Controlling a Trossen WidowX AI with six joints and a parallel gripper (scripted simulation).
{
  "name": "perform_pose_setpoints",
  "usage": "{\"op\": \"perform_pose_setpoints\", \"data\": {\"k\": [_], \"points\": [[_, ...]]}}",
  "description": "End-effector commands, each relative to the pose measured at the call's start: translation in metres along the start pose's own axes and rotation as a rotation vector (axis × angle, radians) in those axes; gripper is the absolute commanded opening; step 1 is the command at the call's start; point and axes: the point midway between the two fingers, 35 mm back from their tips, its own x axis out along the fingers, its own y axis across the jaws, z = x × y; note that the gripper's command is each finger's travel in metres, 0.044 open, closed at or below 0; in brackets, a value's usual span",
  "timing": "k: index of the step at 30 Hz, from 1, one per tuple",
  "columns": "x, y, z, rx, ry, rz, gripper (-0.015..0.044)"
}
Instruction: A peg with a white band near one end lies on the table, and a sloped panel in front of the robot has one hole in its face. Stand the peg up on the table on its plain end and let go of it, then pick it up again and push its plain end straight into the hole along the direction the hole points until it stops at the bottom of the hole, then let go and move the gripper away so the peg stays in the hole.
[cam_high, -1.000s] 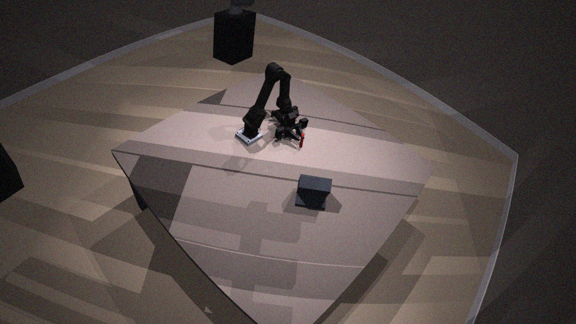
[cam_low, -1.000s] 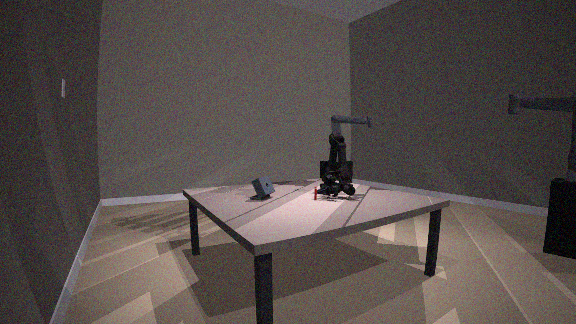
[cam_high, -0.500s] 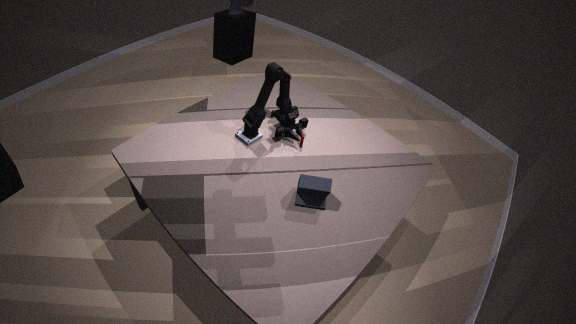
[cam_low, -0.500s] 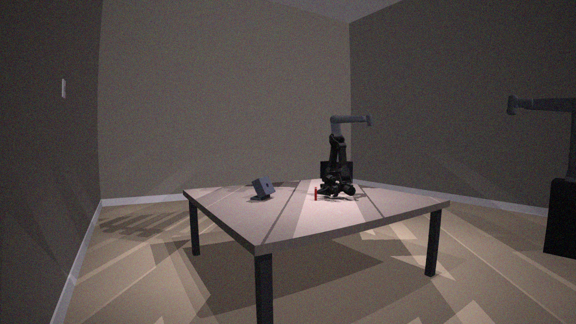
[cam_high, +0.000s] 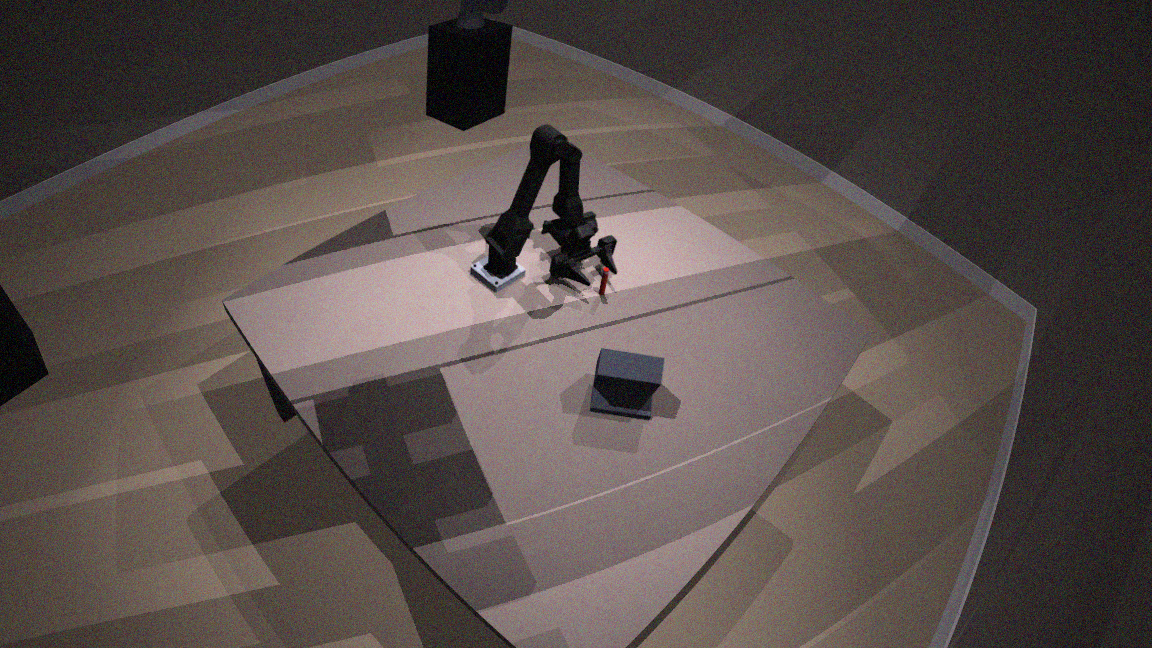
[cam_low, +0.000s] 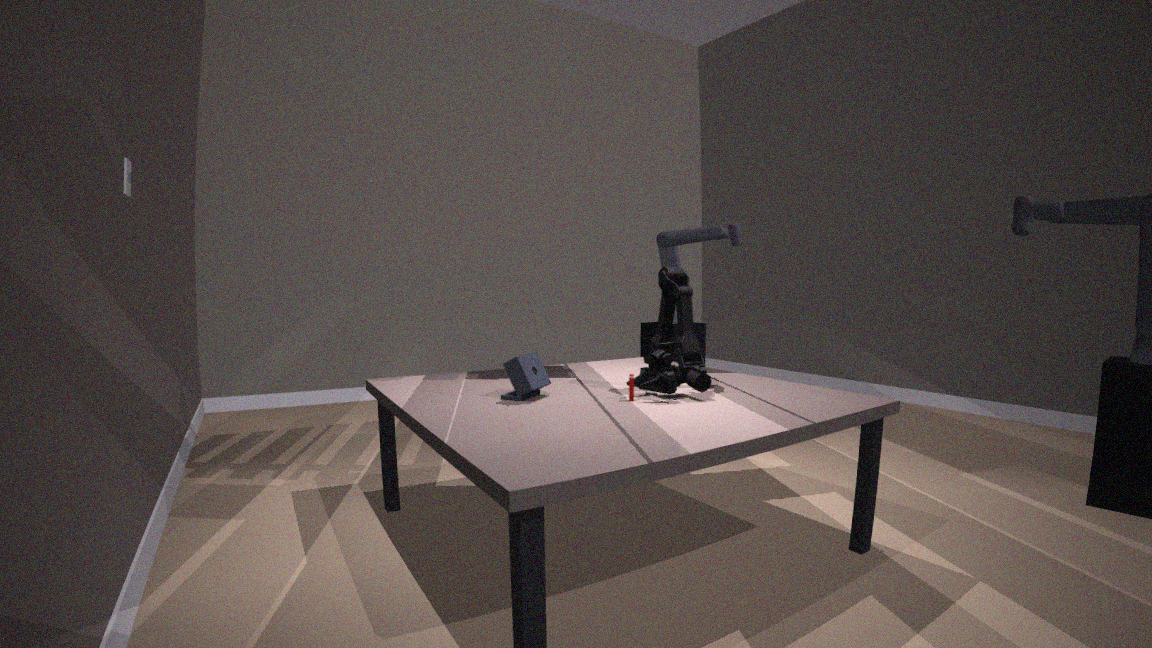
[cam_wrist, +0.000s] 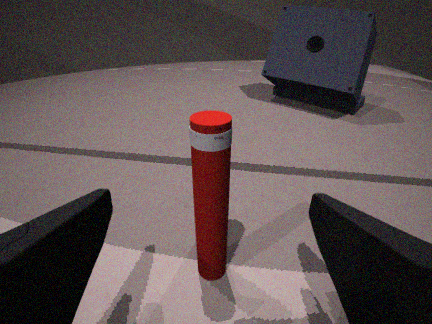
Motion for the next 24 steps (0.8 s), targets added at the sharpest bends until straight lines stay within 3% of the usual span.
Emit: {"op": "perform_pose_setpoints", "data": {"k": [1, 7, 14, 24], "points": [[0.000, 0.000, 0.000, 0.000, 0.000, 0.000, 0.0440], [-0.001, 0.004, 0.007, 0.000, 0.000, 0.000, 0.0440], [-0.015, 0.020, 0.102, 0.003, 0.001, 0.000, 0.0440], [-0.022, 0.008, 0.159, 0.002, 0.001, 0.000, 0.0440]]}}
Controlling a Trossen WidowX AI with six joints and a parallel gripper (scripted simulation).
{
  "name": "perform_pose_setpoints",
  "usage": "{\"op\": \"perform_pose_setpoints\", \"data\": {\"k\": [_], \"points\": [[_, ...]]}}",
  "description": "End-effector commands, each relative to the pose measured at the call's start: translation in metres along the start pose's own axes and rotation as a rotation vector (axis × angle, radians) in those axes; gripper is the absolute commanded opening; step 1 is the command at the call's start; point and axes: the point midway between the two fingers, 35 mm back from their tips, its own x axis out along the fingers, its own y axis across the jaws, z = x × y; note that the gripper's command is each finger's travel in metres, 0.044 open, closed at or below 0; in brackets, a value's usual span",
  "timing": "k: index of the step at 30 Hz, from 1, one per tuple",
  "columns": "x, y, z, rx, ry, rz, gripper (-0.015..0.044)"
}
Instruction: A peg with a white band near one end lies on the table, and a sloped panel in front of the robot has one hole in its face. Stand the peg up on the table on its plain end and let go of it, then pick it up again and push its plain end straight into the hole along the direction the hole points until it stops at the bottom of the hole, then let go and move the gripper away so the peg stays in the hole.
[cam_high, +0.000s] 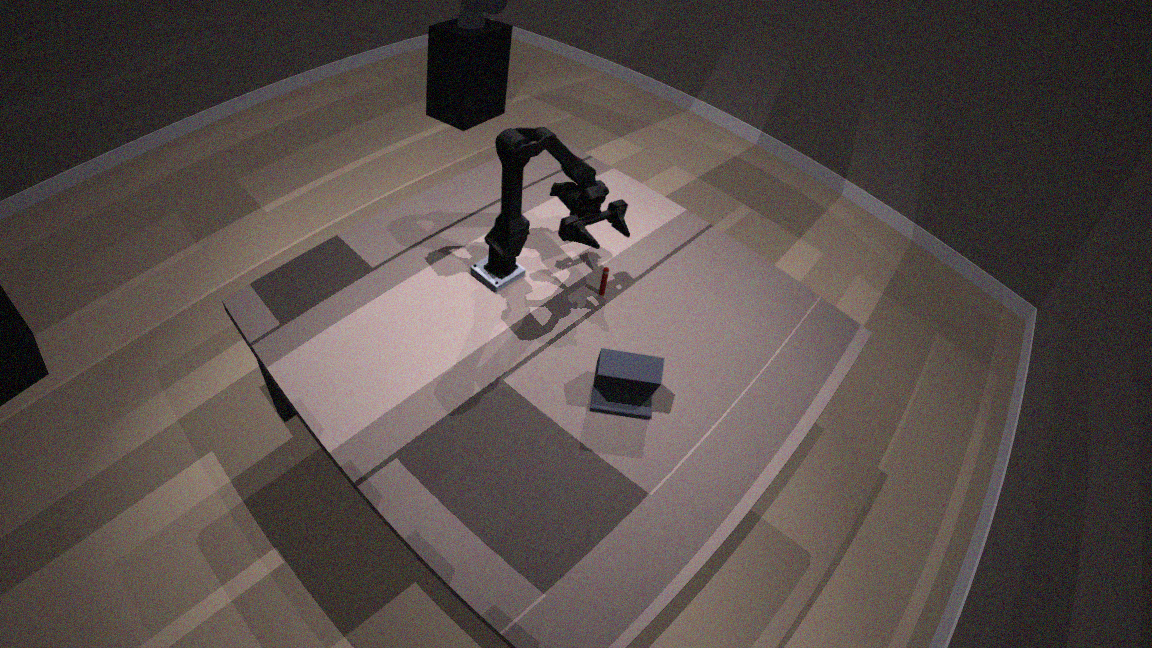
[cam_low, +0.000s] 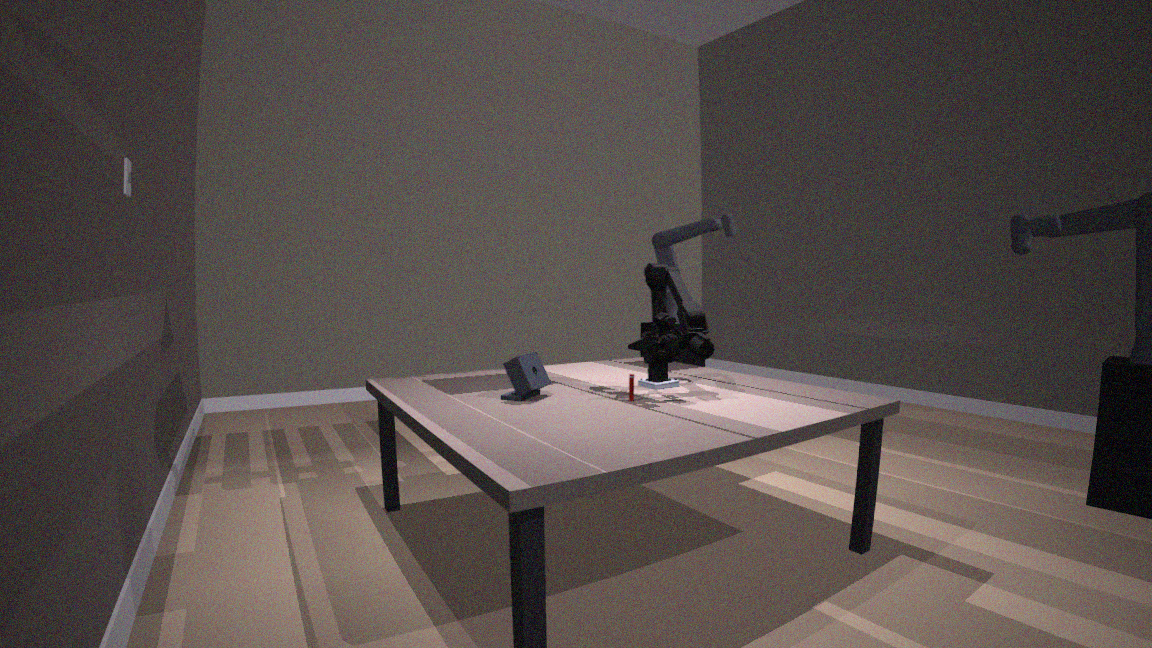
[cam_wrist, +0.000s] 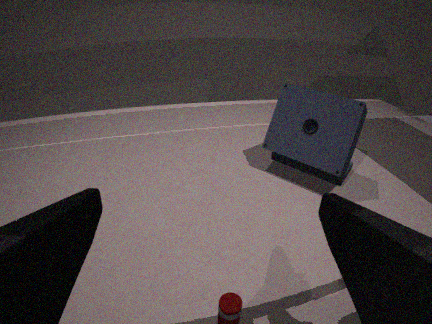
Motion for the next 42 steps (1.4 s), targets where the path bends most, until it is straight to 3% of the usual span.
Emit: {"op": "perform_pose_setpoints", "data": {"k": [1, 7, 13, 29, 42], "points": [[-0.006, -0.011, 0.047, 0.018, 0.005, 0.003, 0.0440], [-0.006, -0.011, 0.046, 0.016, 0.009, -0.001, 0.0440], [0.005, -0.020, 0.036, -0.051, 0.138, -0.111, 0.0440], [0.022, -0.040, 0.004, -0.182, 0.609, -0.318, 0.0440], [0.027, -0.037, -0.012, -0.190, 1.036, -0.290, 0.0440]]}}
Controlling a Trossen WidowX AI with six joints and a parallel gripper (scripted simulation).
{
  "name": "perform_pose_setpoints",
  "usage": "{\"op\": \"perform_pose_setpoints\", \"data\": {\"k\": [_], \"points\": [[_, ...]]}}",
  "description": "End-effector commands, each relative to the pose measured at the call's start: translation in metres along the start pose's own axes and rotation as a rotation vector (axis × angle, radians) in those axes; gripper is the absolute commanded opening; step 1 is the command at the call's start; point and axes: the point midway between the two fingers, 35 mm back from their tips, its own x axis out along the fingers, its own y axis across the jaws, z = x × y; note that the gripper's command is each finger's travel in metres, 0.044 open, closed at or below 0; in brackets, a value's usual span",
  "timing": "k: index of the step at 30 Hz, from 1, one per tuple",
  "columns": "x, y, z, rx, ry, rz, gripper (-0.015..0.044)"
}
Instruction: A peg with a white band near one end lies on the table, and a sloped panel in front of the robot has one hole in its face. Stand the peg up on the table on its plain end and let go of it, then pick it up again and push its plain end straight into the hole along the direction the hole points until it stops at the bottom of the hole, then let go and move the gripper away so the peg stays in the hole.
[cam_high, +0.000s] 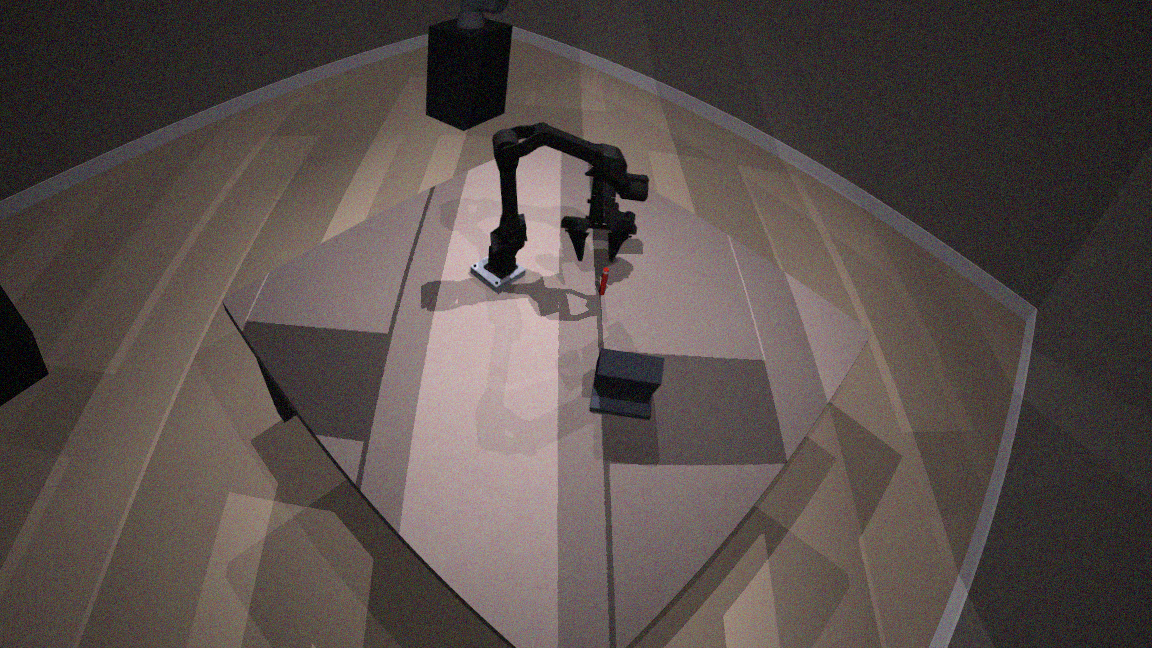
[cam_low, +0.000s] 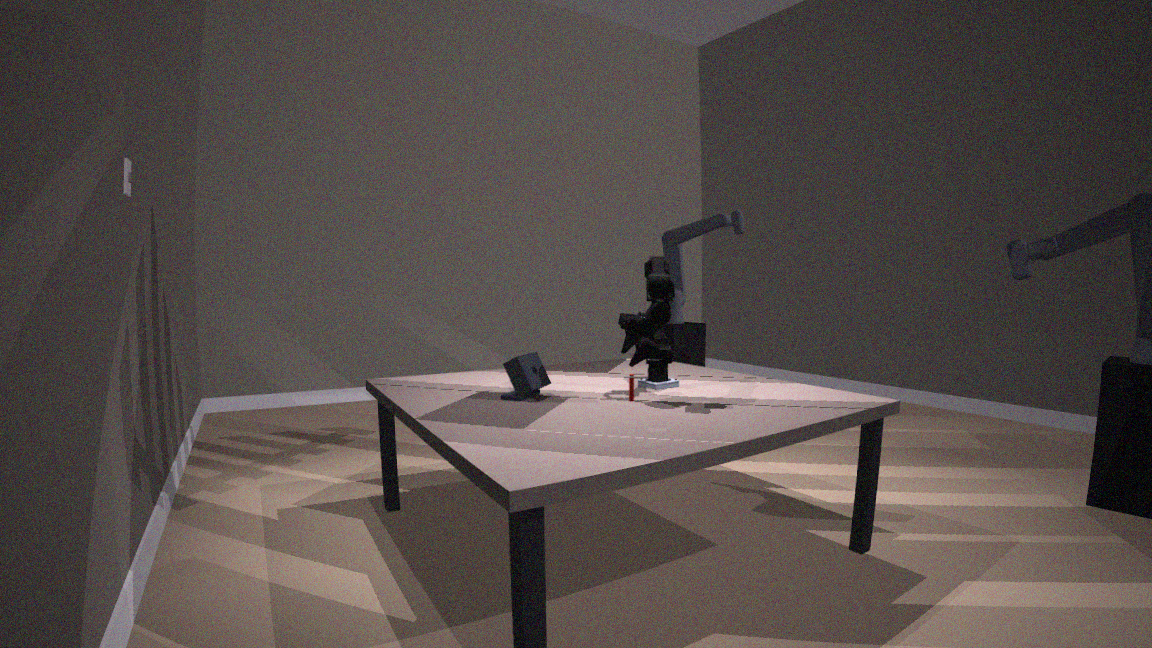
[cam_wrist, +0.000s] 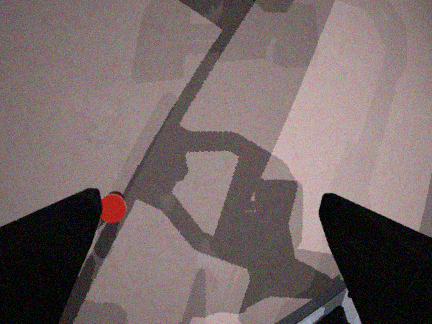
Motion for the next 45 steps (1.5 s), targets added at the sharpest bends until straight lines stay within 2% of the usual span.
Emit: {"op": "perform_pose_setpoints", "data": {"k": [1, 10, 16, 26, 35, 45], "points": [[0.002, 0.005, 0.000, -0.026, 0.117, 0.040, 0.0440], [-0.002, 0.018, 0.006, -0.085, 0.350, 0.205, 0.0440], [-0.008, 0.026, 0.016, -0.114, 0.449, 0.341, 0.0440], [-0.008, 0.026, 0.016, -0.111, 0.452, 0.345, 0.0440], [0.008, 0.032, 0.008, 0.076, 0.483, 0.299, 0.0440], [0.015, 0.035, 0.005, 0.080, 0.484, 0.298, 0.0440]]}}
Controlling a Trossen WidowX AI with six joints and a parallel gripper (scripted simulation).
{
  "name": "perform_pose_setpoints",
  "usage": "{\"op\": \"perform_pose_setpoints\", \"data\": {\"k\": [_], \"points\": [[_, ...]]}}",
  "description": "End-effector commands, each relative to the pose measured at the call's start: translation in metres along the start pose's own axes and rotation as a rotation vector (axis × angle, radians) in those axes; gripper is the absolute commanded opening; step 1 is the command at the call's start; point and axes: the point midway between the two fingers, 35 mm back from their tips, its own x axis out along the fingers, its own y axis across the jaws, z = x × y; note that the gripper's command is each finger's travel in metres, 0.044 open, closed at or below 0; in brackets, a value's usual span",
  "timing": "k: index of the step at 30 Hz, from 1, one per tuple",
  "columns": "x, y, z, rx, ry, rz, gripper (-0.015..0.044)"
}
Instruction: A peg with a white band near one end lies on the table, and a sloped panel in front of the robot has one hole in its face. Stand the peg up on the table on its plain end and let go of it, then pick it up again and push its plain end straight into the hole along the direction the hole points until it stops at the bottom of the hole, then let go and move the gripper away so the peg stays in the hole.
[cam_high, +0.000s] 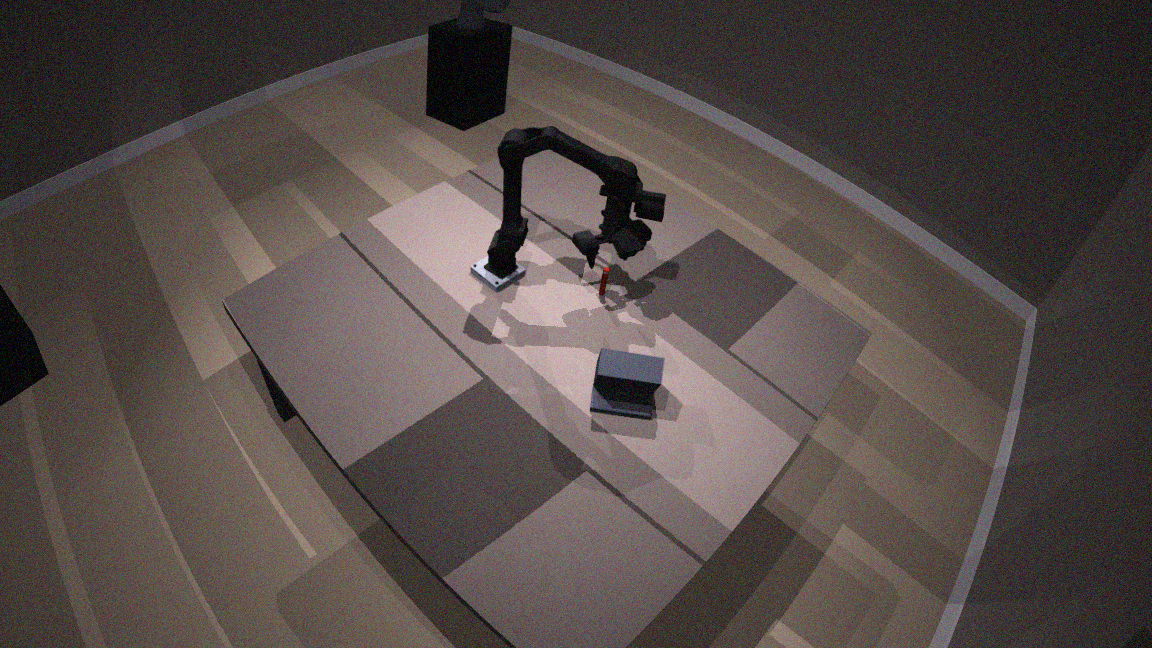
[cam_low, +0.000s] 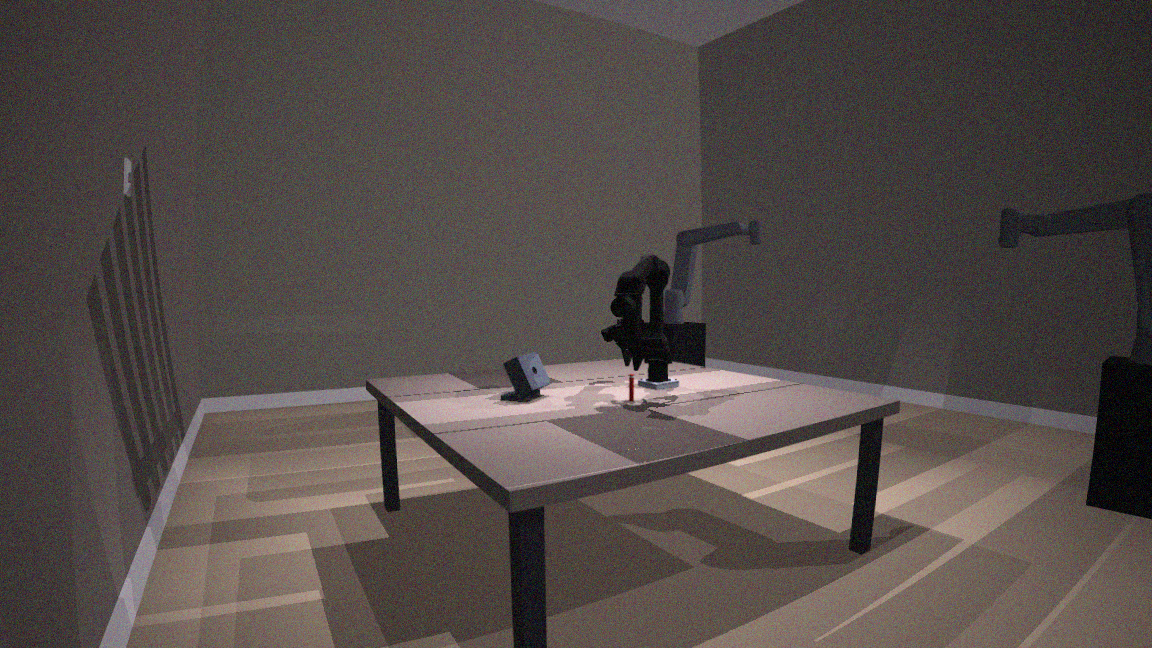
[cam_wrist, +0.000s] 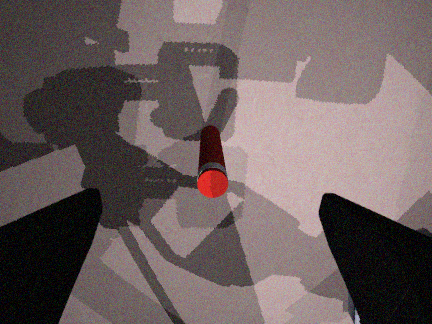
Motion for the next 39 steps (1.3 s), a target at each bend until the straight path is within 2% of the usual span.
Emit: {"op": "perform_pose_setpoints", "data": {"k": [1, 37, 39], "points": [[0.007, 0.000, -0.001, 0.006, 0.007, 0.000, 0.0440], [0.061, -0.001, -0.002, 0.009, 0.007, -0.001, 0.0440], [0.058, -0.001, -0.001, 0.010, 0.001, -0.001, 0.0387]]}}
